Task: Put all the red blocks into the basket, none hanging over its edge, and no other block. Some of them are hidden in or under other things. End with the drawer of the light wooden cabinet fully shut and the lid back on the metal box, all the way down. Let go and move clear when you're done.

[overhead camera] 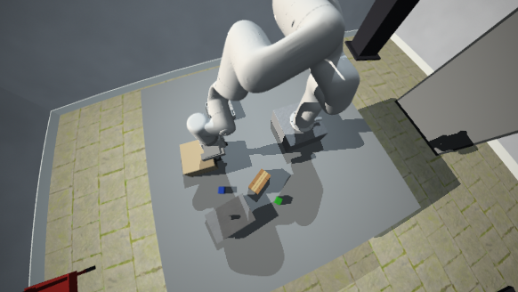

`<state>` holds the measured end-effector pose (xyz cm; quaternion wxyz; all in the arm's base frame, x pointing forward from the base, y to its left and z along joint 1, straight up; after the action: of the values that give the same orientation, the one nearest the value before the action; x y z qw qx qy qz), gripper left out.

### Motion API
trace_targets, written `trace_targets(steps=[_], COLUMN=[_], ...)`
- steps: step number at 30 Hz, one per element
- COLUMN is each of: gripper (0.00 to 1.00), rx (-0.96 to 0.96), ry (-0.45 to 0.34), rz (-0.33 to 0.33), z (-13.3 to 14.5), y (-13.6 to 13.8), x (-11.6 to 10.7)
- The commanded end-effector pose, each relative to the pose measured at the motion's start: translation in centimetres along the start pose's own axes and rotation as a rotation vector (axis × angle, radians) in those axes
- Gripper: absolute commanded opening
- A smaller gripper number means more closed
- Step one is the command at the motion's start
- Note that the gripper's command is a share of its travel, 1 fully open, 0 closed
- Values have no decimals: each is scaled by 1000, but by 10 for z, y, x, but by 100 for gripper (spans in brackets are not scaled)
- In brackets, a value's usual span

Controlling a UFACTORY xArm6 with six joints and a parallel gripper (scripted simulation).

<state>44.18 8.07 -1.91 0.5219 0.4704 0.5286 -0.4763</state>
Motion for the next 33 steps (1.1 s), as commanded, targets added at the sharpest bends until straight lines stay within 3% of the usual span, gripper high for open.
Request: trace_targets(steps=[1,33], gripper=[0,0], rx=[0,0], ry=[0,0], rz=[4,4], z=[0,0], y=[2,-10], x=[-1,-1])
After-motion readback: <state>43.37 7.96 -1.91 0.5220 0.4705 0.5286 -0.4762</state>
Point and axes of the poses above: the point where the finger pads meet when closed, its own x axis out along the fingers, its own y axis across the jaws, z = x × y, the point moved 2 cm from there along -x, back along the fingers, and after that the axes turned 2 degrees about x, right-handed, at the moved point
